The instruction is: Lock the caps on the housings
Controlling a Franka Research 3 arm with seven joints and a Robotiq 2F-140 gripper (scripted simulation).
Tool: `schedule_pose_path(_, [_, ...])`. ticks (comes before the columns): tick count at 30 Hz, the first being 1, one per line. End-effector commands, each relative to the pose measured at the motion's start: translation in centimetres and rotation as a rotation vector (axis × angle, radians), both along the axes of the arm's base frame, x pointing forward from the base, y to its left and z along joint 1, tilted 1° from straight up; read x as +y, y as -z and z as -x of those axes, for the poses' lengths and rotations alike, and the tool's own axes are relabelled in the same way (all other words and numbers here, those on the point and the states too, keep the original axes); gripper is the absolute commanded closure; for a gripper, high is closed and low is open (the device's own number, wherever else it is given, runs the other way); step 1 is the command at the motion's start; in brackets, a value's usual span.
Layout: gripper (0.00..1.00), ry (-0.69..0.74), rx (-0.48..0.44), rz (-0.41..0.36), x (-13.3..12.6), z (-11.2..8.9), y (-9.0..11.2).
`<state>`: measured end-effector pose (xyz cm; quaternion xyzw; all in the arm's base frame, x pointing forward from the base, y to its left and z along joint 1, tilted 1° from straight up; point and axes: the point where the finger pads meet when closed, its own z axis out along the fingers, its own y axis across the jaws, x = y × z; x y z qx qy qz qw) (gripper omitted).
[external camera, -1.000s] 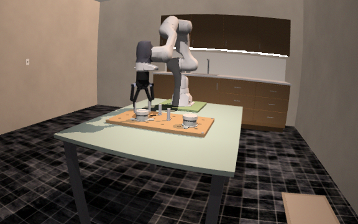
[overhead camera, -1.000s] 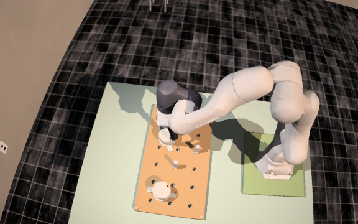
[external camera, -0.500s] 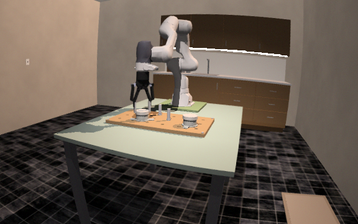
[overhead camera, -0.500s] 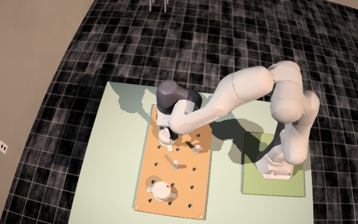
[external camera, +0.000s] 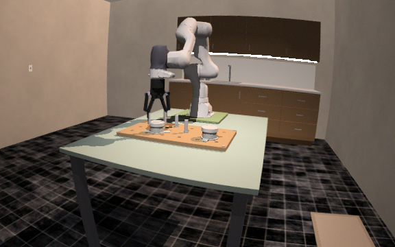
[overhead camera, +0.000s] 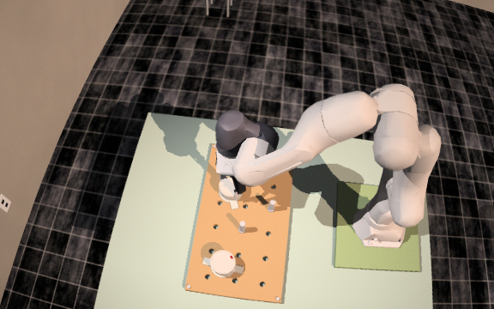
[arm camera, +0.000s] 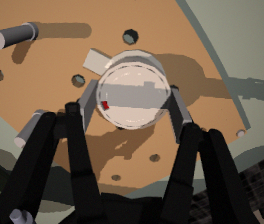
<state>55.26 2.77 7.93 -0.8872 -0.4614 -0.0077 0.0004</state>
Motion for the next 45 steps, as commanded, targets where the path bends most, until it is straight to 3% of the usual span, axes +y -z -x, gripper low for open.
schedule_pose_path(1, [0.9,0.001,0.005,-0.002,0.4,0.2,0.2])
schedule_pose_path(27, [0.9,0.001,0.005,-0.002,0.2,1.8,0.2])
schedule_pose_path(45, [0.9,0.001,0.005,-0.002,0.2,2.0,0.2])
